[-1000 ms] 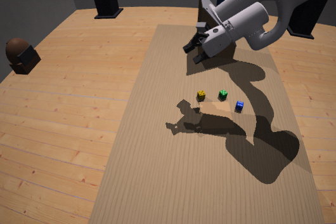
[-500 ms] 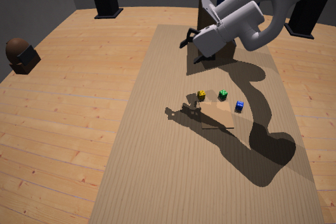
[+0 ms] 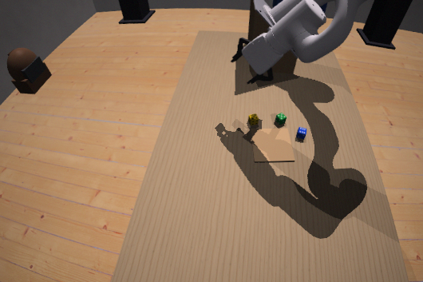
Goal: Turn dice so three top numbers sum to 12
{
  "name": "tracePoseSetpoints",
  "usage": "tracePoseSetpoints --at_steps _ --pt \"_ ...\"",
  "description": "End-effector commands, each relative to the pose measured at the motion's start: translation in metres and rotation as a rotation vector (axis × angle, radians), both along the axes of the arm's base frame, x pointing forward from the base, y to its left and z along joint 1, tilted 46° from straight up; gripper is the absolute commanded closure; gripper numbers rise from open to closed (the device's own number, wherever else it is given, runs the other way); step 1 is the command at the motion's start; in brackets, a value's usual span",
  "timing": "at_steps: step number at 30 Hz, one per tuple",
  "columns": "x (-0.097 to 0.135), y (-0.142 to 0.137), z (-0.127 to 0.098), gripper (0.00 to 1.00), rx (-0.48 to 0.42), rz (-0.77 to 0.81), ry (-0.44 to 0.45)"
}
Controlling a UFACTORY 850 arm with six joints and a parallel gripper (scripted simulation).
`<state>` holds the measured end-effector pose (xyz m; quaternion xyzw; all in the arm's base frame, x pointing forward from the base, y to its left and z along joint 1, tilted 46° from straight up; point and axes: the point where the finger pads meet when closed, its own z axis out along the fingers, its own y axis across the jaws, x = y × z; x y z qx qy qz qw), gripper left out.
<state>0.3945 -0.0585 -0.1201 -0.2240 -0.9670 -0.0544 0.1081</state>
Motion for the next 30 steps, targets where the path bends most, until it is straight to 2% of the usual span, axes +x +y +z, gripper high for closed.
tracePoseSetpoints --at_steps 1,11,14,15,22,24,30 --pt "-0.002 0.011 0.001 0.00 0.050 -0.147 0.054" --pt "0.007 0.043 0.010 0.00 0.188 -0.507 0.193" --pt "0.008 0.045 0.011 0.00 0.198 -0.530 0.202" --pt "0.015 0.055 0.015 0.00 0.244 -0.634 0.245" --pt "0.029 0.070 0.025 0.00 0.327 -0.806 0.319" --pt "0.040 0.077 0.031 0.00 0.377 -0.901 0.363" --pt "0.051 0.084 0.038 0.00 0.431 -0.994 0.407"
